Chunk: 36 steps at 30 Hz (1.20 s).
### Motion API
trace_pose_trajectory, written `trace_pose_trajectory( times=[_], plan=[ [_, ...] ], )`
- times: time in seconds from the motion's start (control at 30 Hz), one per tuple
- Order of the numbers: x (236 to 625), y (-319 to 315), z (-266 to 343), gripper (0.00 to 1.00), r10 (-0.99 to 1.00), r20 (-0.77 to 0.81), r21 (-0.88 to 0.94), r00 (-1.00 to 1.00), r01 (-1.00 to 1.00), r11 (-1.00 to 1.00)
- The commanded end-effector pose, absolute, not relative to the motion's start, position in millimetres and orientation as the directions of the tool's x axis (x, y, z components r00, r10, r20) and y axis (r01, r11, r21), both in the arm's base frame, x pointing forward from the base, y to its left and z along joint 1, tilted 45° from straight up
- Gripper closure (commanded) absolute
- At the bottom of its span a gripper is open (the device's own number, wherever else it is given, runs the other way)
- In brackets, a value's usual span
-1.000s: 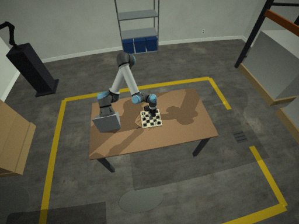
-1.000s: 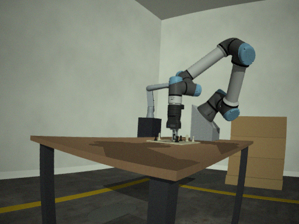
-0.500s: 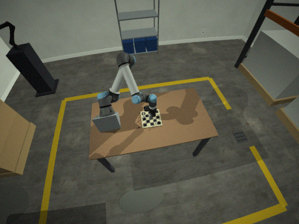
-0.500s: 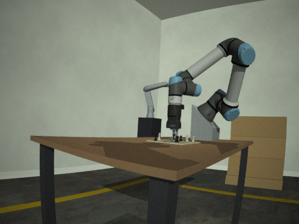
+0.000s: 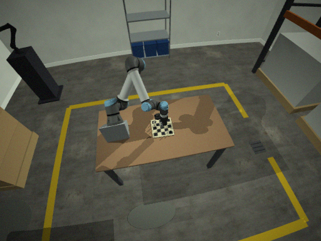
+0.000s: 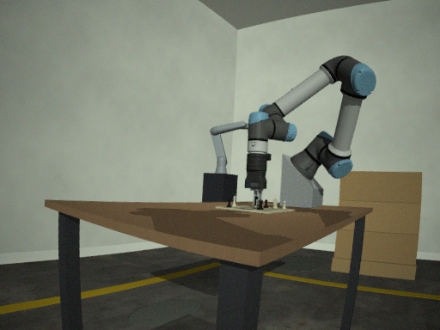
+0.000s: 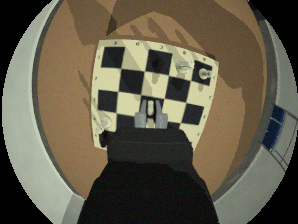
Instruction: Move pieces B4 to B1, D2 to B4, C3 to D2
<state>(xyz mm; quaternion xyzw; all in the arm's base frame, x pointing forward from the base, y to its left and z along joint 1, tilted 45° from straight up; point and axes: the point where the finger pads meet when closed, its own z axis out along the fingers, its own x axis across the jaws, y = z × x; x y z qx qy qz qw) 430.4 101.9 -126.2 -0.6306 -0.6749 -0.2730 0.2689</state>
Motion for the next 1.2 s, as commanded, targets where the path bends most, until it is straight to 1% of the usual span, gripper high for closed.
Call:
trace_pose_trajectory(
  times=[0.0, 0.1, 0.57, 1.17],
  plan=[
    [431.3, 92.9, -117.5, 1.0, 0.705, 0.707, 0.031, -0.061, 0.998, 0.055],
    [431.4, 89.5, -114.2, 1.0, 0.705, 0.707, 0.031, -0.061, 0.998, 0.055],
    [432.7, 35.4, -60.1, 1.0, 0.705, 0.707, 0.031, -0.061, 0.998, 0.055],
    [431.6, 31.4, -57.7, 1.0, 0.706, 0.707, 0.014, -0.036, 0.999, 0.037]
  ],
)
